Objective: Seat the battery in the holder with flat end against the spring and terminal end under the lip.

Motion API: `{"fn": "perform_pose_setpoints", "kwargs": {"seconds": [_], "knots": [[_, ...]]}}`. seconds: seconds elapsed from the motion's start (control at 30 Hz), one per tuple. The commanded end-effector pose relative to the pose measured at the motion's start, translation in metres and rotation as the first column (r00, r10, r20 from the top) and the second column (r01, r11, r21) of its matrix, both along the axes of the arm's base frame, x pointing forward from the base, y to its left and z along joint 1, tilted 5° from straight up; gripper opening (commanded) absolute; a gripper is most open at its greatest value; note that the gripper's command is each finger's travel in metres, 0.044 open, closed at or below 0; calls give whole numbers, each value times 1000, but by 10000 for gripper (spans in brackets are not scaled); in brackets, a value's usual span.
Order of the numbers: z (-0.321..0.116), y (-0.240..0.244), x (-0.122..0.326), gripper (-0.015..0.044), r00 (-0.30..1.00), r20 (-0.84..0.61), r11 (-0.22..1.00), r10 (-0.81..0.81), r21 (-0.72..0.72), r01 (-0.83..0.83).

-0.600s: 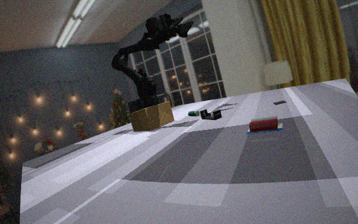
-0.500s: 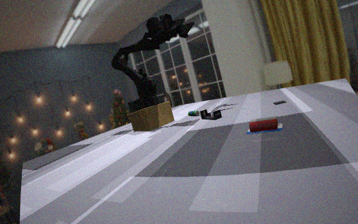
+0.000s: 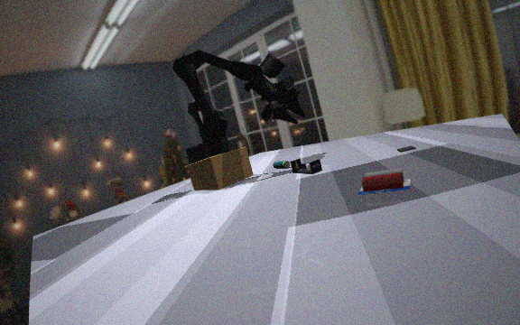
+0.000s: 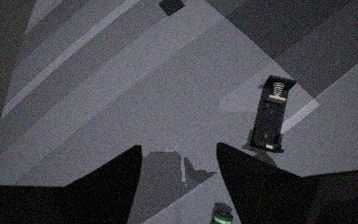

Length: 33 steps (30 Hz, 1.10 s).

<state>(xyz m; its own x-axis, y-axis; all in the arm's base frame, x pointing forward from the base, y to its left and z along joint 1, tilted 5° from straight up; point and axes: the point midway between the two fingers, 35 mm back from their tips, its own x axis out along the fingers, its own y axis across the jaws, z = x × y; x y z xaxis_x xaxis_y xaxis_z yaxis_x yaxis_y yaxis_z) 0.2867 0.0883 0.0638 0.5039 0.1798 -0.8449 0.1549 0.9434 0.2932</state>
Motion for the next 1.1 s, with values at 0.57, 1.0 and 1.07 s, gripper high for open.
{"fn": "perform_pose_setpoints", "kwargs": {"seconds": [0.57, 1.0, 1.07], "knots": [[-88, 9, -103, 248, 808, -564, 983, -173, -149, 106], [-109, 10, -104, 248, 808, -564, 983, -173, -149, 106], [-112, 10, -104, 248, 808, -564, 983, -173, -149, 106]]}}
